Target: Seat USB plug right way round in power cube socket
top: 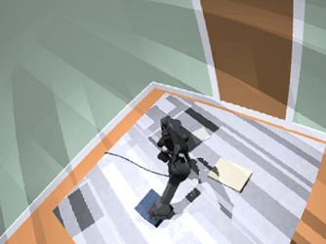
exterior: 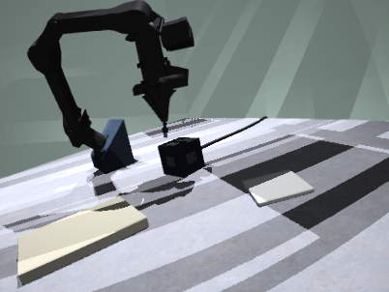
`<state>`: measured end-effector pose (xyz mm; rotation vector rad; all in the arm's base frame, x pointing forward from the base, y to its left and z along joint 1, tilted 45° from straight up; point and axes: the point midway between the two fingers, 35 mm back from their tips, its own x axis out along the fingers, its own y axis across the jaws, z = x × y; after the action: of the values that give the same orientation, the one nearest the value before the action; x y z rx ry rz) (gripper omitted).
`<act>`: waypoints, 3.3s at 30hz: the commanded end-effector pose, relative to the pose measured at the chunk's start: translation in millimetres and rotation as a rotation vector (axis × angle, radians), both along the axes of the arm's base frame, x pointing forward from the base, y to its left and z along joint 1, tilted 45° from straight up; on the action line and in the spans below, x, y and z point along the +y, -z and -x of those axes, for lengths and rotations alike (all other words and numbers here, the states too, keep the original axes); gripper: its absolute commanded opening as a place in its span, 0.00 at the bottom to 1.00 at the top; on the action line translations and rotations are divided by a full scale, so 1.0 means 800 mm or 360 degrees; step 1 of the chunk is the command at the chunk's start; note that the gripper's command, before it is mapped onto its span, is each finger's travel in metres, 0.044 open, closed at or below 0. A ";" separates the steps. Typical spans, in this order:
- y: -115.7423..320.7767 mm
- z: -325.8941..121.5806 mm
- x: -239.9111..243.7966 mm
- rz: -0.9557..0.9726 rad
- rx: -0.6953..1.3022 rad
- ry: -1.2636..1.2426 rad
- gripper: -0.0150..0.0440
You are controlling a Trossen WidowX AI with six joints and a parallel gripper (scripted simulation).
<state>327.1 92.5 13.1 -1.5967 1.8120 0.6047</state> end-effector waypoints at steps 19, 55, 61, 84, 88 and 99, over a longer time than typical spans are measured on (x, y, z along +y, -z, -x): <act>0.000 0.000 0.000 -0.0022 0.0256 -0.0268 0.25; 0.006 0.000 -0.001 -0.0069 0.0248 -0.0266 0.25; 0.007 0.000 -0.002 -0.0077 0.0247 -0.0266 0.25; 0.010 0.000 -0.002 -0.0109 0.0245 -0.0268 0.25; 0.011 0.000 -0.003 -0.0114 0.0245 -0.0268 0.25; 0.013 0.000 -0.003 -0.0129 0.0244 -0.0269 0.25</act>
<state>327.5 89.8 3.5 -1.7022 1.7501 0.8813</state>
